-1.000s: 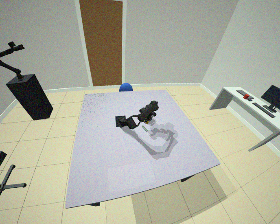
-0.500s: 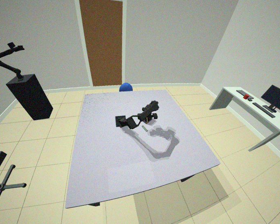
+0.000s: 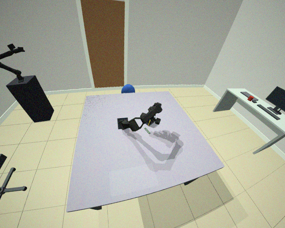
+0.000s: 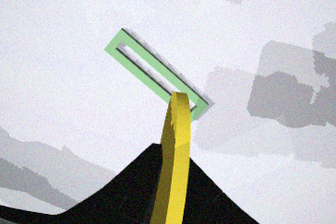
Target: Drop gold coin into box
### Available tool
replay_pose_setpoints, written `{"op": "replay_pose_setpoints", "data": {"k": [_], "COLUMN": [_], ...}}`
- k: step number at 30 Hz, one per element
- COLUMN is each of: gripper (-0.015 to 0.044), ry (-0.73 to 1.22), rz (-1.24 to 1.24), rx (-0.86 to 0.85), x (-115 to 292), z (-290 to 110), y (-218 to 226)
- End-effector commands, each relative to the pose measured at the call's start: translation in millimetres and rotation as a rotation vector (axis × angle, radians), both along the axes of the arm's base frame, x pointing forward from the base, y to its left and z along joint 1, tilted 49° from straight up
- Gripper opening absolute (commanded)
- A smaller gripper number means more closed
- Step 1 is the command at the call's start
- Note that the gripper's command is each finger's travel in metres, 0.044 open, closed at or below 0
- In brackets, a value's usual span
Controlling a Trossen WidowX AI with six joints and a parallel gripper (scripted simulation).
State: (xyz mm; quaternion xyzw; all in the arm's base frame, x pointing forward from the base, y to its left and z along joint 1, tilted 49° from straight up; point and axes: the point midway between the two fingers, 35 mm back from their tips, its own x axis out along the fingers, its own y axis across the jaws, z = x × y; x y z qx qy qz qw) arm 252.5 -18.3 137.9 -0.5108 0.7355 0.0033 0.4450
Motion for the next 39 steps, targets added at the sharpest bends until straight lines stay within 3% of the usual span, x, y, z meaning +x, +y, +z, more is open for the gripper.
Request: {"op": "replay_pose_setpoints", "data": {"k": [1,8,39], "gripper": [0.0,0.0,0.0], "ry": [-0.089,-0.253,-0.263], "rz": [-0.08,-0.224,-0.229], "rx": [-0.012,-0.03,-0.025], "x": [1,1,38], "z": [1,2,-36], "y": [-1,-2,32]}}
